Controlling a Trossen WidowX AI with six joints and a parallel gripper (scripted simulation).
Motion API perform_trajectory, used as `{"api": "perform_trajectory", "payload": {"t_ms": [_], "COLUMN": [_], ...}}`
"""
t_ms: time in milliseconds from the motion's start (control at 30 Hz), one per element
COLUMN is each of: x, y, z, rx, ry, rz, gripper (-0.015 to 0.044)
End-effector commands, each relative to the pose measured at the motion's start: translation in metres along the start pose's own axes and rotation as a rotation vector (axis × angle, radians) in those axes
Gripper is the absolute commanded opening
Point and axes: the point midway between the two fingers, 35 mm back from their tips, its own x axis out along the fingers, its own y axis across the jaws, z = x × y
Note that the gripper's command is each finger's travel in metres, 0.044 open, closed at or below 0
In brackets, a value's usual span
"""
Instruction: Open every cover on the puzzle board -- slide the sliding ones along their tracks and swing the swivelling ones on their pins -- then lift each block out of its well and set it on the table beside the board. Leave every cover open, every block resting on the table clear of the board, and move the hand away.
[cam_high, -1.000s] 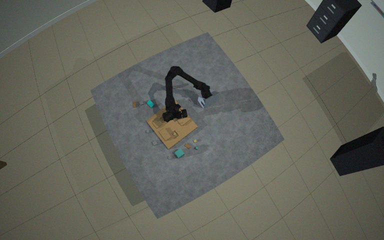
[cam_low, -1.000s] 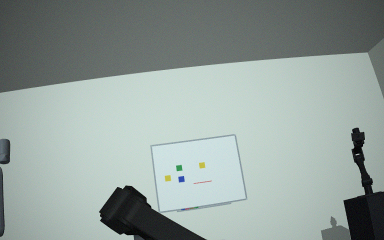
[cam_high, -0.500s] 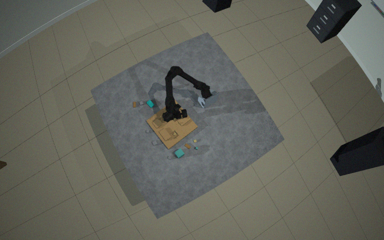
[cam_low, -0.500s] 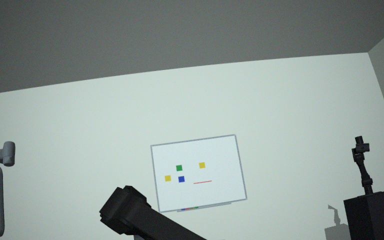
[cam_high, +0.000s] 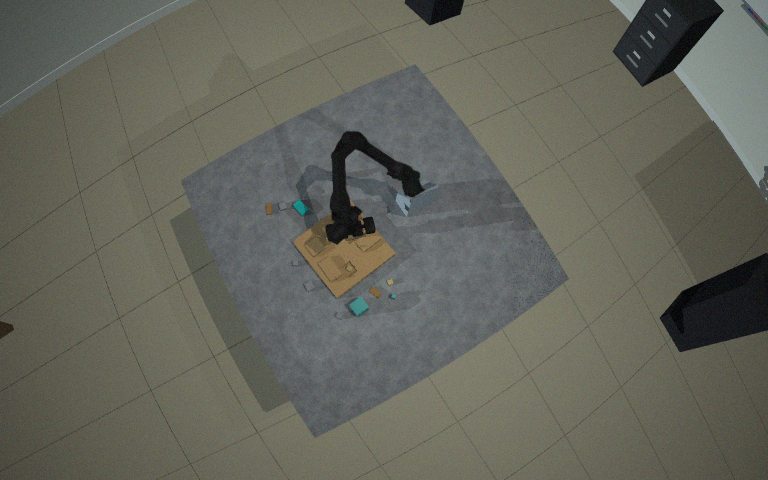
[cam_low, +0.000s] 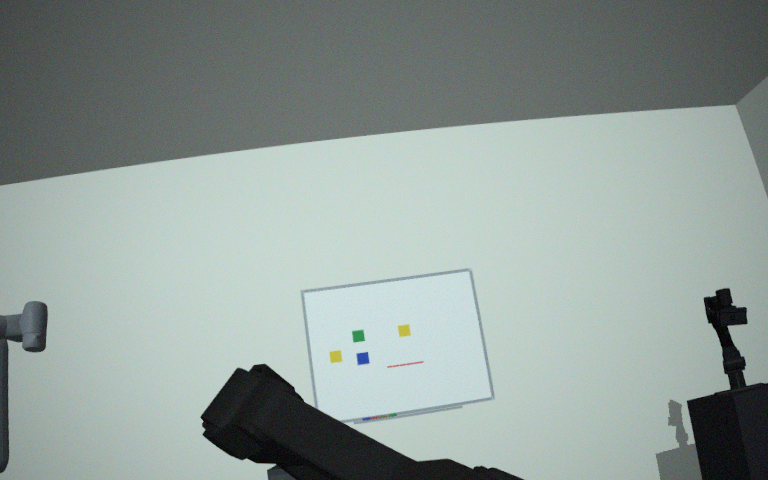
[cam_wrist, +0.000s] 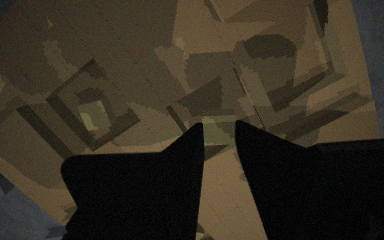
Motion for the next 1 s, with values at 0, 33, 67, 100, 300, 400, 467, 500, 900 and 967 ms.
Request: {"api": "perform_trajectory", "payload": {"t_ms": [0,33,67,100,300,400,467,500,900,967], "x": [-0.007,-0.008,-0.009,-0.011,-0.018,-0.022,-0.024,-0.026,-0.047,-0.052], "y": [0.002,0.002,0.002,0.001,0.001,0.001,0.001,0.001,0.001,0.001], "z": [-0.001,-0.001,-0.001,-0.001,-0.001,0.0,0.0,0.0,-0.001,-0.001], "rx": [0.007,0.007,0.007,0.007,0.006,0.006,0.005,0.005,0.005,0.004], "ry": [0.006,0.006,0.006,0.006,0.005,0.004,0.004,0.004,0.005,0.005], "rz": [0.0,0.0,0.0,0.0,0.0,0.0,0.0,0.0,0.0,-0.001], "gripper": [0.008,0.008,0.008,0.008,0.008,0.008,0.008,0.008,0.008,0.008]}}
